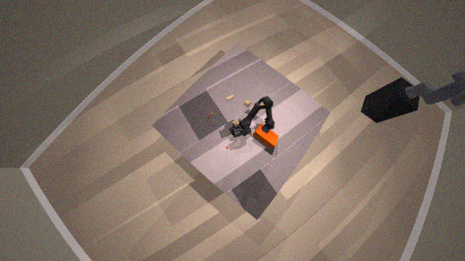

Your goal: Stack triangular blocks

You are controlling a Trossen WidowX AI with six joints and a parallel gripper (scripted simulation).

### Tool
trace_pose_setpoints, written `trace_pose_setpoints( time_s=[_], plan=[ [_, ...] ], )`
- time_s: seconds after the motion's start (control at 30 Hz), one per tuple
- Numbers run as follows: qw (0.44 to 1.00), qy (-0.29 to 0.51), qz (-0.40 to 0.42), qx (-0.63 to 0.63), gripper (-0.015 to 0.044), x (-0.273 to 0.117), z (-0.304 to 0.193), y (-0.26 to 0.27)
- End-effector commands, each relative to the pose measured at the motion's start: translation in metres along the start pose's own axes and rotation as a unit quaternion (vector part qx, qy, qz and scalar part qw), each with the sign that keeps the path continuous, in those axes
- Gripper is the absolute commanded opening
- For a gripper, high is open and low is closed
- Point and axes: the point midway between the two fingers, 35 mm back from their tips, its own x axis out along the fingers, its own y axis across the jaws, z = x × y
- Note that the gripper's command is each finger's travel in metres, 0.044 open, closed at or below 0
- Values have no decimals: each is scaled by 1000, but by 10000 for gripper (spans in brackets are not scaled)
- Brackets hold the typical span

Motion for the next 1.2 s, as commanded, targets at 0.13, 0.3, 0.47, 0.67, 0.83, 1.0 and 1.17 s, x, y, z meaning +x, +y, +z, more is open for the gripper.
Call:
trace_pose_setpoints(
  time_s=[0.13,0.3,0.47,0.67,0.83,1.0,1.17],
  plan=[
    [1000,0,-3,7,0,-28,-20,-2],
    [1000,1,-1,7,0,-48,-32,2],
    [1000,2,0,8,0,-53,-36,3],
    [997,-35,2,71,0,-48,-34,5],
    [986,-76,8,146,0,-46,-35,5],
    [968,-117,18,220,0,-44,-36,6],
    [943,-155,30,292,0,-43,-37,7]
  ],
)
